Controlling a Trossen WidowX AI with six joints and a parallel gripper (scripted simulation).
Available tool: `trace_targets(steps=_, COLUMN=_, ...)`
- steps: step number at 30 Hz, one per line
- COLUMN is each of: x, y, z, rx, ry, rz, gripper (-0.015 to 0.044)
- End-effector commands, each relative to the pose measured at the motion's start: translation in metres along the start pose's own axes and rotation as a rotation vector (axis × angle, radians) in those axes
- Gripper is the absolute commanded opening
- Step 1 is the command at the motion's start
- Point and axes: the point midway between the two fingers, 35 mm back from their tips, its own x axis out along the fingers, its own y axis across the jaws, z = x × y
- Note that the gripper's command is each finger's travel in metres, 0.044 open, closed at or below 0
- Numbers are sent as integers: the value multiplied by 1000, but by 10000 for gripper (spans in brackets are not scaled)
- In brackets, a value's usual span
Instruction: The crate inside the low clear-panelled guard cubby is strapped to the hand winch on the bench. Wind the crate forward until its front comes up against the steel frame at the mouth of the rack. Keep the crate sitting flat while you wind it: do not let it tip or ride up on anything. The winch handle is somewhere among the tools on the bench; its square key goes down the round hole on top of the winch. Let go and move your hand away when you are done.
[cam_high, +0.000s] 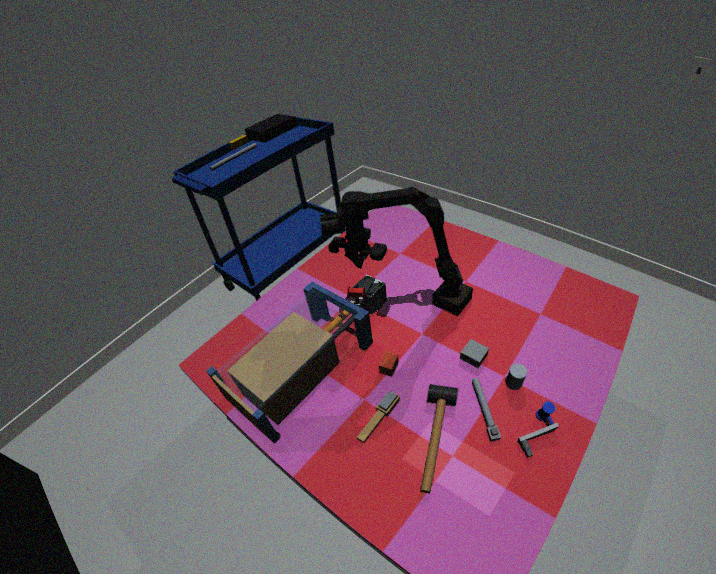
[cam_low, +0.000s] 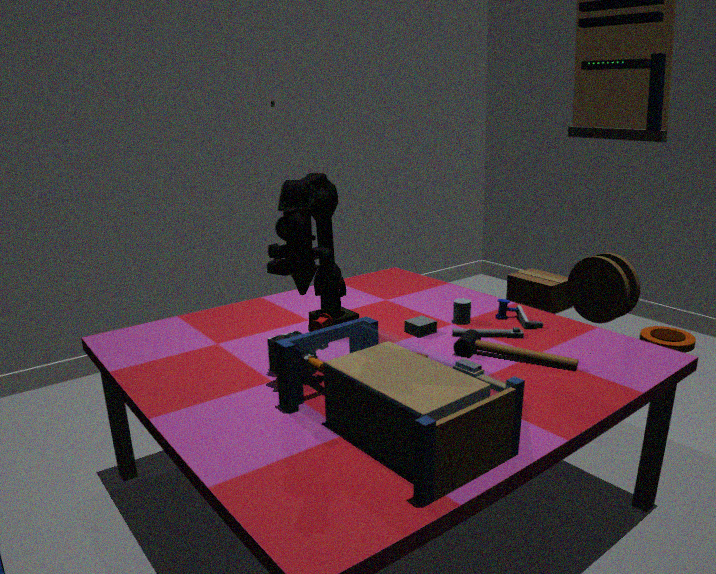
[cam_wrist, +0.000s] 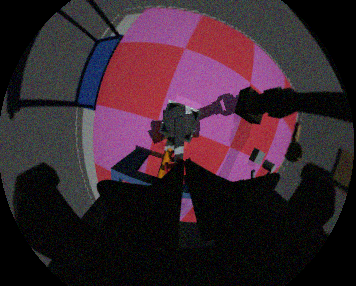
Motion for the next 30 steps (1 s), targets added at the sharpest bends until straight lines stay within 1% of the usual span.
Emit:
trace_targets(steps=1, x=1, y=0, z=-4, rx=-146, ry=0, rz=0, gripper=79)
trace_targets(steps=15, x=16, y=1, z=-49, rx=-1640, ry=2, rz=0, gripper=440)
trace_targets(steps=18, x=17, y=1, z=-53, rx=-1790, ry=2, rz=0, gripper=440)
trace_targets(steps=30, x=17, y=1, z=-53, rx=-1798, ry=2, rz=0, gripper=440)
